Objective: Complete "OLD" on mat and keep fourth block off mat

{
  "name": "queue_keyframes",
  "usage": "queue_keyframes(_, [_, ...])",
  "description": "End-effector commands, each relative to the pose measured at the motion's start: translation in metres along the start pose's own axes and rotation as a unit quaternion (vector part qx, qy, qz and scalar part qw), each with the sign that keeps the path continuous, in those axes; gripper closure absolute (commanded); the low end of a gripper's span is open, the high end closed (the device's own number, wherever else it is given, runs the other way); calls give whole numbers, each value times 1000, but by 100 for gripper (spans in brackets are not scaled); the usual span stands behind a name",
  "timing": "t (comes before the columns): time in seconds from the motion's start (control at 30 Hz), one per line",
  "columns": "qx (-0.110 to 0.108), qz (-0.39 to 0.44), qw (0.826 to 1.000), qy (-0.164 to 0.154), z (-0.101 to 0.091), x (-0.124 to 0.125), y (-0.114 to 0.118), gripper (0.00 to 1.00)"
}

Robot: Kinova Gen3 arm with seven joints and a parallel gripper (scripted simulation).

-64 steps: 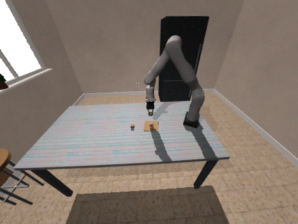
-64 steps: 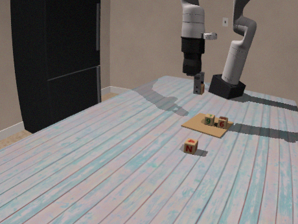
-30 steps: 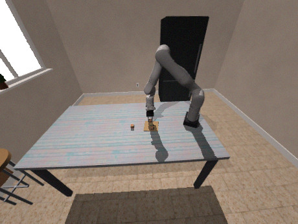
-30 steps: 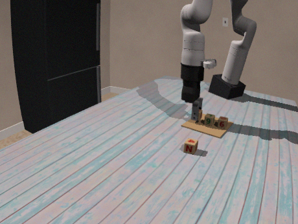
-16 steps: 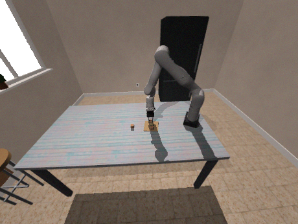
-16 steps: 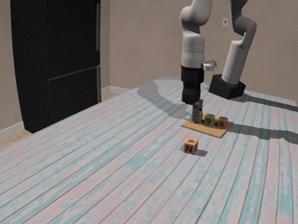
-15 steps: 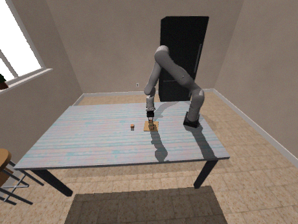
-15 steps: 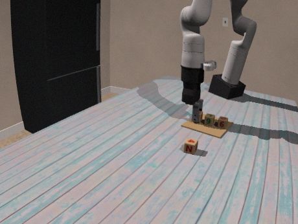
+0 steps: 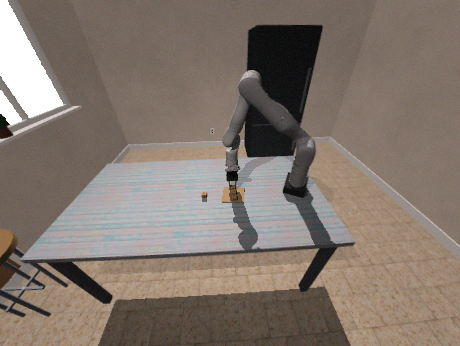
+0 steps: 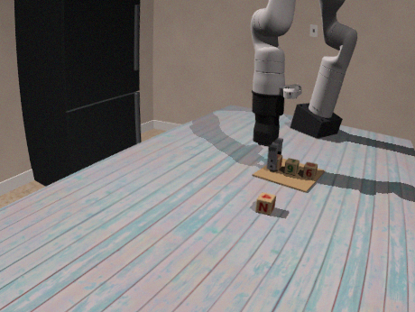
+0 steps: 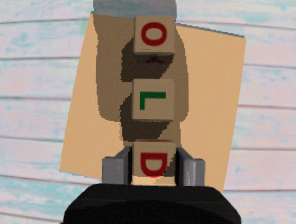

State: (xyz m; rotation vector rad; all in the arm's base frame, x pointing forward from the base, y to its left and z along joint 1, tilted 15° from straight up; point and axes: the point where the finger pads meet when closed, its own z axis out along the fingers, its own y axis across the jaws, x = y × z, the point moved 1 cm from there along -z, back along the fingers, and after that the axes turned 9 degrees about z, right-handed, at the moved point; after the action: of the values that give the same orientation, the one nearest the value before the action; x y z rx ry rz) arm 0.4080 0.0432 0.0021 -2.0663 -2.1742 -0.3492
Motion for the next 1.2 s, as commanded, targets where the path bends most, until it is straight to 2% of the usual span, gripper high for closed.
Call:
queue_keyframes(0.0, [-1, -1, 1000, -1, 1, -1, -1, 43])
queue_keyframes(1.17, [-1, -1, 1000, -1, 1, -5, -1, 43])
